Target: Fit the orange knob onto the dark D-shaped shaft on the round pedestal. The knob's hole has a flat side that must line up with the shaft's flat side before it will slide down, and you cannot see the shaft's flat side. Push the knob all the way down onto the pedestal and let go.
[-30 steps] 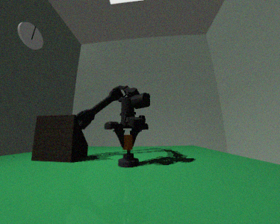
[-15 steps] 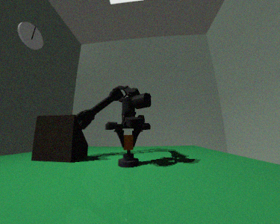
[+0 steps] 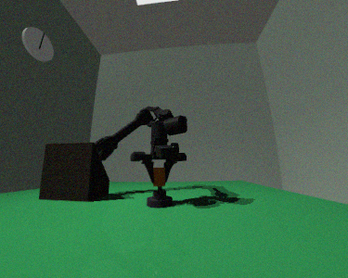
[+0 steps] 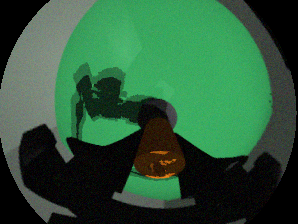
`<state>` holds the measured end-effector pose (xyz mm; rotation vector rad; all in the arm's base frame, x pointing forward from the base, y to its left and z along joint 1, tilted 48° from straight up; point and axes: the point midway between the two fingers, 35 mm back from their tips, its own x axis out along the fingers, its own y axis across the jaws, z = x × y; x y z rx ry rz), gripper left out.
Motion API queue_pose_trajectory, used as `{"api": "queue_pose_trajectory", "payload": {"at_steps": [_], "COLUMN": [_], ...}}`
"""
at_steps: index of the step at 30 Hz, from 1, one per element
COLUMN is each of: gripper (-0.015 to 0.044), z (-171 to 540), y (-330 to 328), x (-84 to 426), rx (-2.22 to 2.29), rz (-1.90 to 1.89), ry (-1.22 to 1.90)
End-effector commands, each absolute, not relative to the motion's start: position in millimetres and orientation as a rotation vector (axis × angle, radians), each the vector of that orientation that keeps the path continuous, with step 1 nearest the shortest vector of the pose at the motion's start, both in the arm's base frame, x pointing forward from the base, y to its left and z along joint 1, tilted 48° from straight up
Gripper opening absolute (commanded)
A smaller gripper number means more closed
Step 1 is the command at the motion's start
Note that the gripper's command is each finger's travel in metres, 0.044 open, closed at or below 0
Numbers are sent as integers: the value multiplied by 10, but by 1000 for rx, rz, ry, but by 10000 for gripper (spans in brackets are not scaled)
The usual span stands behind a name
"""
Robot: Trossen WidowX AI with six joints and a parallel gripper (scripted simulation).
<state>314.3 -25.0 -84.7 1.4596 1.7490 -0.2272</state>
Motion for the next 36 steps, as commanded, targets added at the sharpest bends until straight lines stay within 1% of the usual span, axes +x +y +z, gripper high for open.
{"api": "queue_pose_trajectory", "payload": {"at_steps": [1,11,19,36], "gripper": [0,0,0,0], "z": [-849,-822,-837,-853], "y": [-244,-281,-271,-248], "x": [3130,3144,3170,3147], "rx": [1465,1471,1612,1612], "rz": [-234,-242,-428,-428], "ry": [1752,1753,1769,1769]}}
